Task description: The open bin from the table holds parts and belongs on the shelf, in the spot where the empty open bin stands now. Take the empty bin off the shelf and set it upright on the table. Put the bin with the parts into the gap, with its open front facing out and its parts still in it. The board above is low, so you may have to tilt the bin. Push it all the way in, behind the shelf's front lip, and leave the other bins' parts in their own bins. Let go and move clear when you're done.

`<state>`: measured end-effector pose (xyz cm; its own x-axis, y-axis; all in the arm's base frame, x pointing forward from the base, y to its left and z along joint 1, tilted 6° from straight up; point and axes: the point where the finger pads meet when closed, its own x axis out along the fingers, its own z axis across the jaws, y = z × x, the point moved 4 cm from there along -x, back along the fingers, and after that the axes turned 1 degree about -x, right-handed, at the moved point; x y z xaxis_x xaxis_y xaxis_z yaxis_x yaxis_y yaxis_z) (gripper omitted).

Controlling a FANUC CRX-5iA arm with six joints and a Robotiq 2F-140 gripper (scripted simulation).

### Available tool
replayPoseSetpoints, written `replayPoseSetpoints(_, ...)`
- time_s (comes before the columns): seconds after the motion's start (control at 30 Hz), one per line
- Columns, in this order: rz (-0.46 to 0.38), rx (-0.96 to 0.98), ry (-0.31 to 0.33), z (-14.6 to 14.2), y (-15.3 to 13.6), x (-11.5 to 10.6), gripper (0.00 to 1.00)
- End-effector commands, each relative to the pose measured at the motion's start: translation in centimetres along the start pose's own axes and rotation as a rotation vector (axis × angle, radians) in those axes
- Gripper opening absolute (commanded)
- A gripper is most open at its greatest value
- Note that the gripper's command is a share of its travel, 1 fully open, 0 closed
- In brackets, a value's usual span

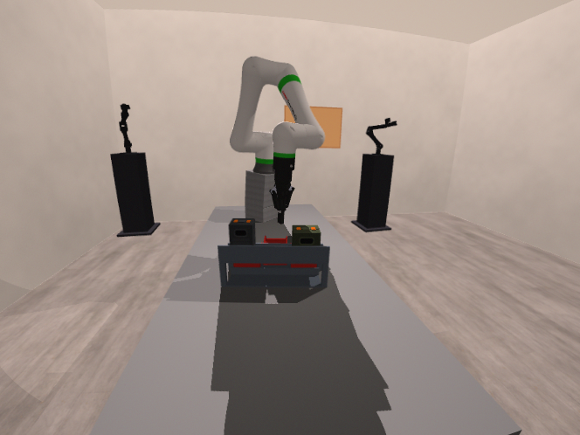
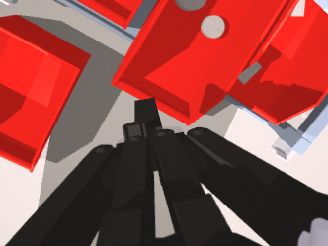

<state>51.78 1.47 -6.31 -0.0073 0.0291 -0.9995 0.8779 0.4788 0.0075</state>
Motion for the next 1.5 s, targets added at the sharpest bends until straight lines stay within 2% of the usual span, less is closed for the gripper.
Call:
replayPoseSetpoints(0.0,0.033,-0.277,-0.013,-1.1,-3.1,0.8,0.10)
replayPoseSetpoints(0.13,0.034,-0.495,-0.030,-1.7,-4.9,1.2,0.10)
replayPoseSetpoints(0.37,0.076,-0.869,-0.049,-1.8,-5.5,1.3,0.10)
replayPoseSetpoints(1.47,0.077,-0.873,-0.049,-1.8,-5.5,1.4,0.10)
